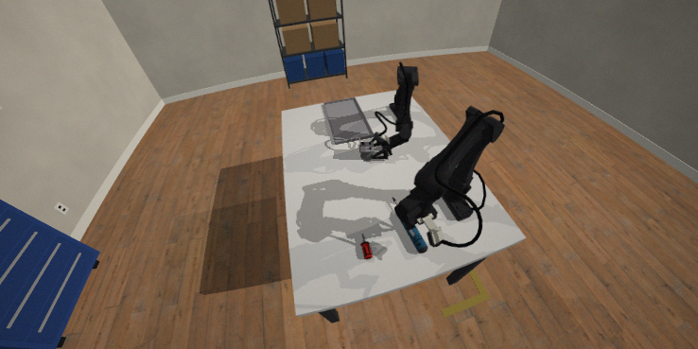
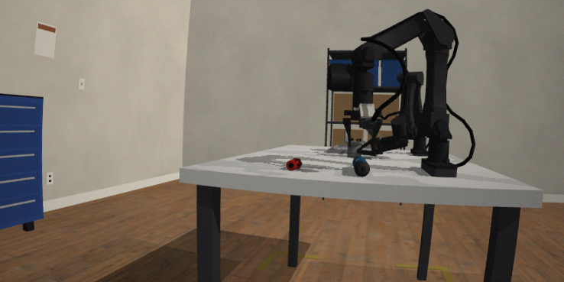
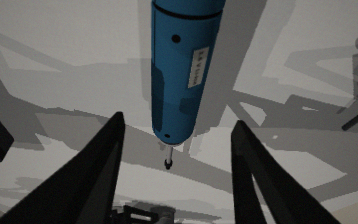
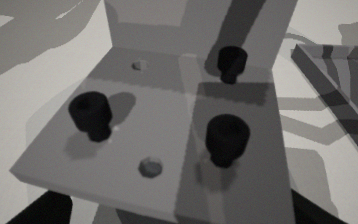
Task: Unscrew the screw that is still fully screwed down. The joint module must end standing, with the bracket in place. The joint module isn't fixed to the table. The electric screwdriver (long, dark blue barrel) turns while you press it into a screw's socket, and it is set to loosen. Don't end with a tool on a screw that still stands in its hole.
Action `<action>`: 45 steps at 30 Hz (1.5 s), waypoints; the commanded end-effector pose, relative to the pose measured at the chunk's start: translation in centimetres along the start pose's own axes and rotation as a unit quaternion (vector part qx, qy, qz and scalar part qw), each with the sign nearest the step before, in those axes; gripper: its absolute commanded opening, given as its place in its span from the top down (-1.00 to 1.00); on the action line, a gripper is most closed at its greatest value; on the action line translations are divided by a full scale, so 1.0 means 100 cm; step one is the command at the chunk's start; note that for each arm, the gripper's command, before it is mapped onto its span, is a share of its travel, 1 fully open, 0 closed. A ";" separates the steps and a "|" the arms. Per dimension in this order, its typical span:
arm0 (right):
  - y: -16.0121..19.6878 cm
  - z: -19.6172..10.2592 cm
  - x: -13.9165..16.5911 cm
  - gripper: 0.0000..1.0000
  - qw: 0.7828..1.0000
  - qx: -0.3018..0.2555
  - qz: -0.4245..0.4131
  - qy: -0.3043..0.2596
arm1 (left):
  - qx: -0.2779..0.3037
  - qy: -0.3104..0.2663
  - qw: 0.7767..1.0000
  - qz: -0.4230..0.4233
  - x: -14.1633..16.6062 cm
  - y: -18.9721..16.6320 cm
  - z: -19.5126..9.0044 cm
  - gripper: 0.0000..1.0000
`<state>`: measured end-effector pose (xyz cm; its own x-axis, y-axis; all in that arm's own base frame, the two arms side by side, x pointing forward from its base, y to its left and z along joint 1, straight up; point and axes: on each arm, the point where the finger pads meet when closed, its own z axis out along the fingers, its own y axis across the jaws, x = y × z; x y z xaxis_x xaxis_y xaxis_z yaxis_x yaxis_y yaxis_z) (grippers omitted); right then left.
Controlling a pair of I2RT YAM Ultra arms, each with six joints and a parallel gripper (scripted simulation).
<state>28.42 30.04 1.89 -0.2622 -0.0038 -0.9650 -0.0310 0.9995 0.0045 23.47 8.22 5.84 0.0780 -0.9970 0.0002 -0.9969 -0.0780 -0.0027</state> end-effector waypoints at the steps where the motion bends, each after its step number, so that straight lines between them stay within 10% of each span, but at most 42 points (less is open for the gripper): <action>1: -0.007 -0.009 -0.003 -0.72 1.000 0.010 -0.001 -0.003 | 0.003 -0.001 1.000 0.001 -0.001 -0.001 -0.003 -0.30; 45: -0.006 -0.041 -0.006 -0.72 1.000 0.014 0.006 -0.005 | 0.003 -0.001 1.000 0.001 -0.001 -0.001 -0.003 -0.30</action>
<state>24.52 29.94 2.71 -0.2693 -0.0052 -0.9630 -0.0273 0.9996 0.0022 23.47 8.22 5.84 0.0780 -0.9970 0.0002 -0.9969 -0.0780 -0.0027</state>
